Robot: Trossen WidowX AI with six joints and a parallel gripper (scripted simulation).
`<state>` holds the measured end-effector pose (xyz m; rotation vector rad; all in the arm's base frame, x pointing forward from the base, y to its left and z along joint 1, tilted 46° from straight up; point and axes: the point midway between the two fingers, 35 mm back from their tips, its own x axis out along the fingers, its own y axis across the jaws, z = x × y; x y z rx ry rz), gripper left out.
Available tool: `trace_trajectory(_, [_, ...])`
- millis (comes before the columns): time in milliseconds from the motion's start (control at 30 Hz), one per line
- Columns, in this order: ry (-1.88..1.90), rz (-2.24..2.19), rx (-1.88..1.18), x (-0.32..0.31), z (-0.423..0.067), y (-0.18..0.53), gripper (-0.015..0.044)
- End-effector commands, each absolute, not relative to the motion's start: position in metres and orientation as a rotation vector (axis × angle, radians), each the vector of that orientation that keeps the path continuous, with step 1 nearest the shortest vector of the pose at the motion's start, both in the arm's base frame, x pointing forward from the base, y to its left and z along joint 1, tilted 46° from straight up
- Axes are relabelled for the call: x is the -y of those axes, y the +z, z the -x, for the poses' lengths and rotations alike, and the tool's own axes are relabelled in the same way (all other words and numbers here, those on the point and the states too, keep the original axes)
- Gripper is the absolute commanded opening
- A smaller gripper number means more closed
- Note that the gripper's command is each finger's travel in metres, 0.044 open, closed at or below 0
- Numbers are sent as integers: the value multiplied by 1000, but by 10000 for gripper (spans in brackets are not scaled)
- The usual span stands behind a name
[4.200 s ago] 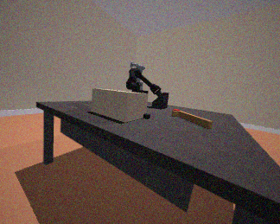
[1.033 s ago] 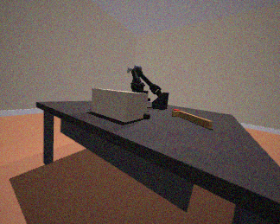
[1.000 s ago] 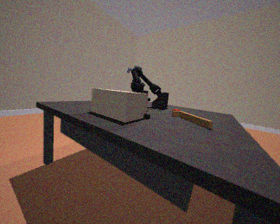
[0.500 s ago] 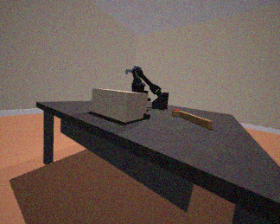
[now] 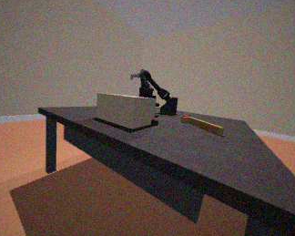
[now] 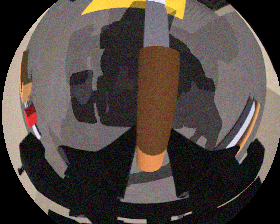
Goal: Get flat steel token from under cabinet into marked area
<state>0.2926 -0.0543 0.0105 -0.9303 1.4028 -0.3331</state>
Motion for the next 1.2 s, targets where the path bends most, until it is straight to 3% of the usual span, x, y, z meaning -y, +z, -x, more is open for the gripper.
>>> trace_trajectory(0, [-333,933,-1409,58,-285,11,0])
trace_trajectory(1167, [-333,931,-1404,70,-256,16,0])
